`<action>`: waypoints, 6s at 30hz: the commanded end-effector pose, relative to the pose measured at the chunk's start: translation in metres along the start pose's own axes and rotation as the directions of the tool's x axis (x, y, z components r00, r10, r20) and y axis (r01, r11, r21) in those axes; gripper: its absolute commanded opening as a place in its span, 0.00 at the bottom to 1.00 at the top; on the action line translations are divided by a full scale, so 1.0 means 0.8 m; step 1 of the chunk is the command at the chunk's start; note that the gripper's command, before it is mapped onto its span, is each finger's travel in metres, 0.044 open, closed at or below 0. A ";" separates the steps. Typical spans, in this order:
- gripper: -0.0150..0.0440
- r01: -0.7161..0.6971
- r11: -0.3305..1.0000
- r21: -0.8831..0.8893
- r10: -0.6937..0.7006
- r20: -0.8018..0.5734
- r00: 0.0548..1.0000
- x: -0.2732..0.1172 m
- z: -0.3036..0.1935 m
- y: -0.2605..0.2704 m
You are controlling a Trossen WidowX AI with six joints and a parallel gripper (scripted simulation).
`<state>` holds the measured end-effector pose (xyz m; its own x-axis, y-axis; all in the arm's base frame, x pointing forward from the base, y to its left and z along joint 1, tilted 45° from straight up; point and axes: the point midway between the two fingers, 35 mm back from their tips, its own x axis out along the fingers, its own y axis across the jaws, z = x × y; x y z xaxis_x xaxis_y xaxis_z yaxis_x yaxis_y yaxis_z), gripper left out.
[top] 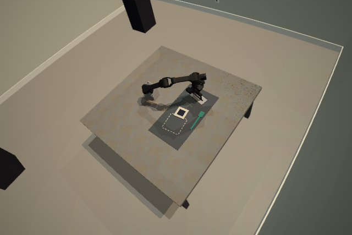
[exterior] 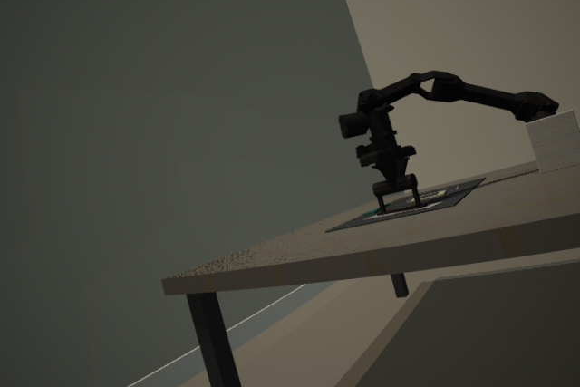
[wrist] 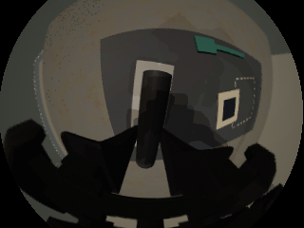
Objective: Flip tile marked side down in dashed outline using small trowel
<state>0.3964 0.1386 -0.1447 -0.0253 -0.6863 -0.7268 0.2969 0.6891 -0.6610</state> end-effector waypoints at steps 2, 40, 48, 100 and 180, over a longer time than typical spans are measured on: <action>0.47 0.006 1.000 -0.003 -0.006 0.000 1.000 0.001 0.001 -0.002; 0.47 0.004 0.740 -0.673 -0.006 0.000 1.000 0.001 0.001 -0.002; 0.47 0.003 0.559 -0.829 -0.006 0.000 1.000 0.001 0.001 -0.002; 0.71 0.001 0.224 -0.975 -0.004 0.000 1.000 -0.055 -0.003 -0.005; 0.71 -0.015 -0.568 0.823 0.014 0.028 0.999 -0.054 0.001 0.005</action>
<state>0.3983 0.1705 -0.1156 0.0006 -0.6822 -0.7312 0.5610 -0.6051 0.5650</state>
